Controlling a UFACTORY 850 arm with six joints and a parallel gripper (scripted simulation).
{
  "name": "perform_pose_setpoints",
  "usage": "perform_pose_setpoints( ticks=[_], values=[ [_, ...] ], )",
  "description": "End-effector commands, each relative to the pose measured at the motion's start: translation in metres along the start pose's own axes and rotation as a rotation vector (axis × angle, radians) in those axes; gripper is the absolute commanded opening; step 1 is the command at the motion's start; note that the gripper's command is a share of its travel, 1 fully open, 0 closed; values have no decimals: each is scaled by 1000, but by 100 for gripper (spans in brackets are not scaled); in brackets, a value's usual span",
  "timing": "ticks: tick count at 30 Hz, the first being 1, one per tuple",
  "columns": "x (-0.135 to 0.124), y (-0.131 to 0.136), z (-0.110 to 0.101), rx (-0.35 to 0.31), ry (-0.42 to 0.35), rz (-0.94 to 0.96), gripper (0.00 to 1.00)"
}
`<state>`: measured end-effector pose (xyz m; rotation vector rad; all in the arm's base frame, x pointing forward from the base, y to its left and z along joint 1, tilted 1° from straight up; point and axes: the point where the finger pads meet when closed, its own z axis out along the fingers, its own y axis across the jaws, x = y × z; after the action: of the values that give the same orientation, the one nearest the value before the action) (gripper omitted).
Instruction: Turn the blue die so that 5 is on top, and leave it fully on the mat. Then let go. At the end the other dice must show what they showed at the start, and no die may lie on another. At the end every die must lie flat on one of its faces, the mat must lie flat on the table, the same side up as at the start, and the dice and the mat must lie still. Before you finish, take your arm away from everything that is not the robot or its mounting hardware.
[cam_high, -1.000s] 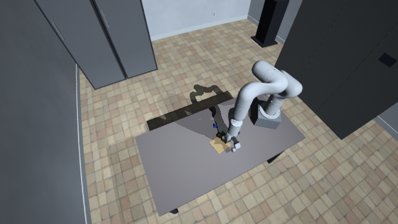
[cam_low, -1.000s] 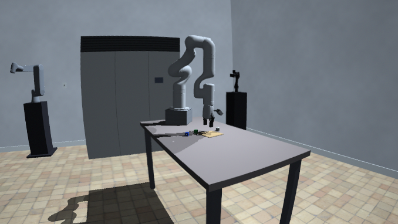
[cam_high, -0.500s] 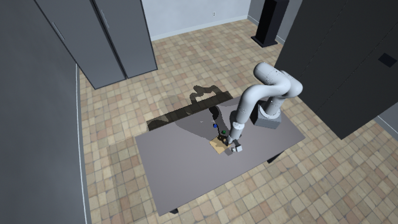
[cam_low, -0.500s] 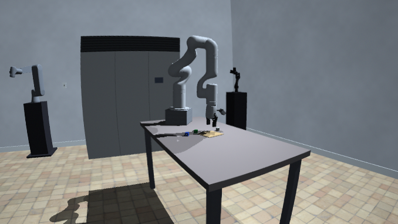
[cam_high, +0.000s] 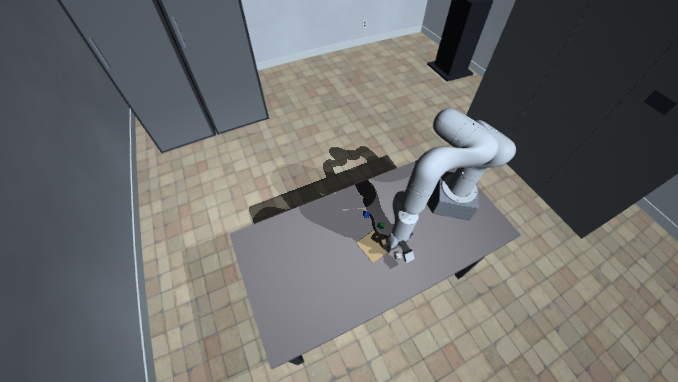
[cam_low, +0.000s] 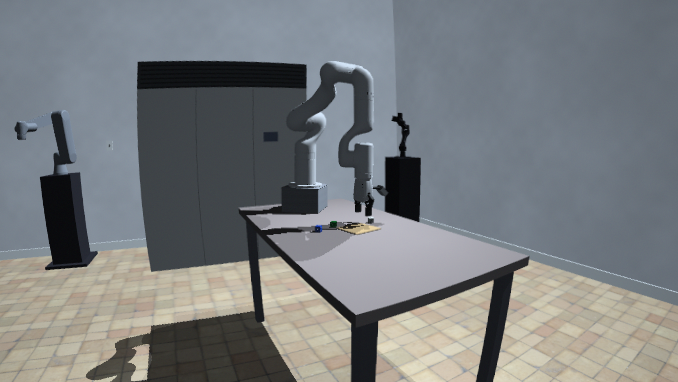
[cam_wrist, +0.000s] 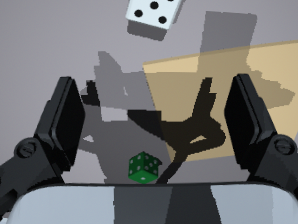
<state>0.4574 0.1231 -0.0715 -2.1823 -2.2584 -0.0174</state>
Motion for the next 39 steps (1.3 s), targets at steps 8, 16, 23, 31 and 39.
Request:
perform_pose_setpoints(
  ticks=[8, 16, 23, 31, 39],
  values=[
    [13, 2, -1, -7, 9, 0, 100],
    [19, 2, -1, -7, 9, 0, 100],
    [28, 3, -1, -7, 9, 0, 100],
    [37, 3, -1, -7, 9, 0, 100],
    [52, 4, -1, -7, 9, 0, 100]
  ],
)
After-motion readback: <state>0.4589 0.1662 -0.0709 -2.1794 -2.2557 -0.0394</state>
